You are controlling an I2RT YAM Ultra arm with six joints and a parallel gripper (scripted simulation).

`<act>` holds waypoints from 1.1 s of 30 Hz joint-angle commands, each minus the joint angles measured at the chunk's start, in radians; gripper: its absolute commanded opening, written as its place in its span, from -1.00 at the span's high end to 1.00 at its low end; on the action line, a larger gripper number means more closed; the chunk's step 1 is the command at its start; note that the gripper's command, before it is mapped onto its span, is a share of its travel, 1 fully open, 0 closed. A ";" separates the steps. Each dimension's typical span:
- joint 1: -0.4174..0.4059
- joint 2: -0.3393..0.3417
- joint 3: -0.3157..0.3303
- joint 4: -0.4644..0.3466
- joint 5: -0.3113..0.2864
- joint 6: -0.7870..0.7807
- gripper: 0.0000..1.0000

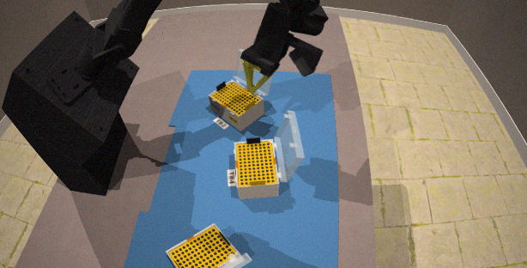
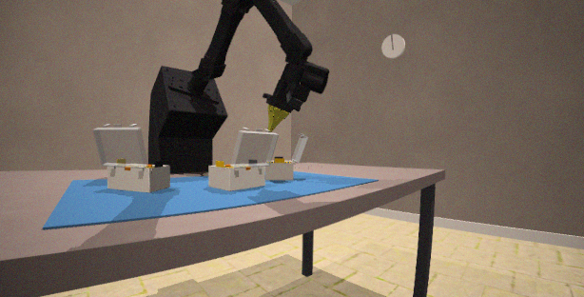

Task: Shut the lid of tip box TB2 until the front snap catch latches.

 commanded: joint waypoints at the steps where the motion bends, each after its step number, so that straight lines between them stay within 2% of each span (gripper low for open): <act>1: 0.028 -0.003 0.004 0.032 0.042 0.074 1.00; 3: 0.044 -0.009 -0.010 0.061 0.054 0.096 1.00; 5: 0.071 0.021 0.023 0.045 0.067 0.123 1.00; 7: 0.102 0.006 -0.007 0.105 0.089 0.167 1.00; 11: 0.150 0.060 0.055 0.074 0.113 0.215 1.00; 13: 0.180 0.046 0.024 0.135 0.134 0.257 1.00; 16: 0.219 0.087 0.072 0.110 0.154 0.297 1.00; 20: 0.248 0.073 0.040 0.172 0.173 0.337 1.00; 23: 0.287 0.112 0.086 0.148 0.195 0.377 1.00; 25: 0.314 0.098 0.055 0.211 0.212 0.415 1.00; 28: 0.352 0.135 0.099 0.188 0.234 0.456 1.00; 30: 0.379 0.122 0.067 0.251 0.250 0.492 1.00; 33: 0.417 0.156 0.108 0.230 0.273 0.533 1.00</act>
